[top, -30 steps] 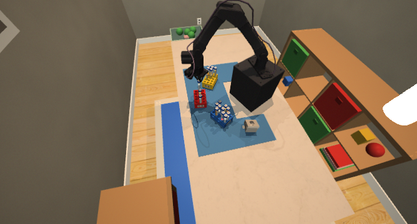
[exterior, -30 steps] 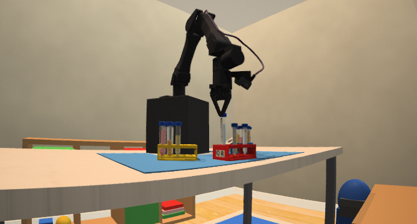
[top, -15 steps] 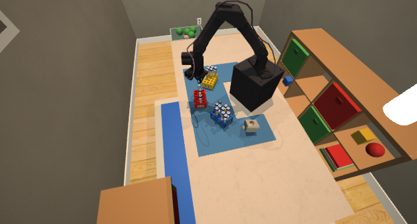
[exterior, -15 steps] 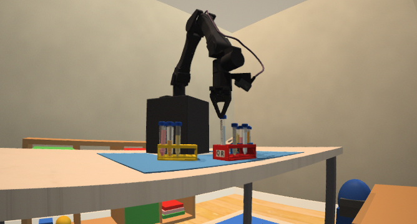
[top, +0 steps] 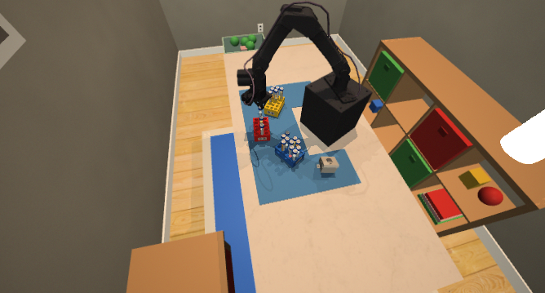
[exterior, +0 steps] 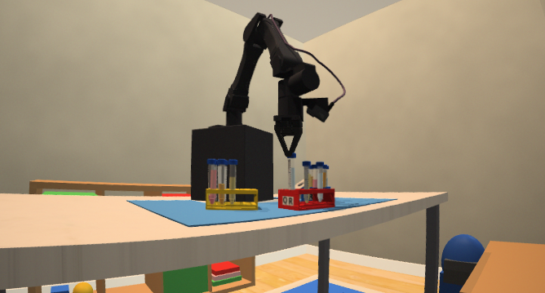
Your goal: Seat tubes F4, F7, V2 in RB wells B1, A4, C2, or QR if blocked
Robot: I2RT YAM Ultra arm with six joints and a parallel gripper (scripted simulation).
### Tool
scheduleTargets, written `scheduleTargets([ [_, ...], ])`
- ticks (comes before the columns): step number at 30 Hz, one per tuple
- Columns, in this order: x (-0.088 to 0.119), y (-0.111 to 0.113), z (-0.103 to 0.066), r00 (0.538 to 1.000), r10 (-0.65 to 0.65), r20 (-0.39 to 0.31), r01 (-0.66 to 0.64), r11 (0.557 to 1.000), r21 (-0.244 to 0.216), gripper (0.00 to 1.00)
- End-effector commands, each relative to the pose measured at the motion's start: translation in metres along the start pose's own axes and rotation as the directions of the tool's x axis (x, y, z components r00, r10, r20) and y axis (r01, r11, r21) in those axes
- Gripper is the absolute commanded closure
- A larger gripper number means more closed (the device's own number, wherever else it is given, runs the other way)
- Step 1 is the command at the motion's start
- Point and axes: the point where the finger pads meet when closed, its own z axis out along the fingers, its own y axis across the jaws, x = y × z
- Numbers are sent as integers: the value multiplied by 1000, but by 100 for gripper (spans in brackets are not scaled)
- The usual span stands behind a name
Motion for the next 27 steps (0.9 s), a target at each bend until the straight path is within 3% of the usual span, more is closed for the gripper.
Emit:
scheduleTargets([
  [1, -3, 6, 7, 1000, -16, 3, 16, 1000, -8, 100],
  [27, -4, 1, 17, 1000, -14, 9, 14, 1000, -1, 100],
])
